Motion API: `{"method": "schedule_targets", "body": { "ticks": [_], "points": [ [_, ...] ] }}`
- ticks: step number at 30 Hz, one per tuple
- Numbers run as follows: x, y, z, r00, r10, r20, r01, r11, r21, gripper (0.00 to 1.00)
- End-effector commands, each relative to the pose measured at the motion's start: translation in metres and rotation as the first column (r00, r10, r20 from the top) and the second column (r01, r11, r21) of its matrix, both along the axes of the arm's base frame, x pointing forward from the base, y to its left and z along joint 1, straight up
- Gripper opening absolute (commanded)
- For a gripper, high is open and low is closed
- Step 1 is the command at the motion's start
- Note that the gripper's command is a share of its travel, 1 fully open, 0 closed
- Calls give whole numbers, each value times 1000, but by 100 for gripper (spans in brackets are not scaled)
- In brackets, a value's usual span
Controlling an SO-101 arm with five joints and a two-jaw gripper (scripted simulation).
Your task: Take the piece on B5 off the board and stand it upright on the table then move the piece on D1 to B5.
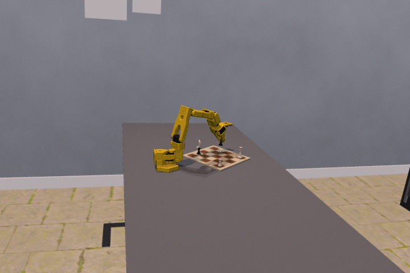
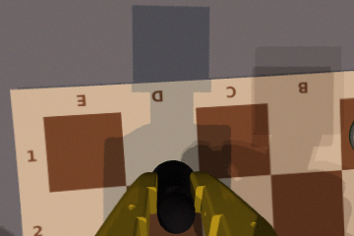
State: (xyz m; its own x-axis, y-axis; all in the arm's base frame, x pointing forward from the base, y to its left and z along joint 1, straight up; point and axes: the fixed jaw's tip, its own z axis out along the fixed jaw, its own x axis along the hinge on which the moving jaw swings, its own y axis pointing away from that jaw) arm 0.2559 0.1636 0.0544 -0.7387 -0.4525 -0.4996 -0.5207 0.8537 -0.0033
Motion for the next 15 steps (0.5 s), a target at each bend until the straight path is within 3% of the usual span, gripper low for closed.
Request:
{"method": "schedule_targets", "body": {
  "ticks": [1, 15],
  "points": [
    [4, -1, 17, 1000, -4, 30, 4, 1000, 16, 0],
    [4, -1, 27, 1000, -4, 30, 4, 1000, 16, 0]
  ]
}}
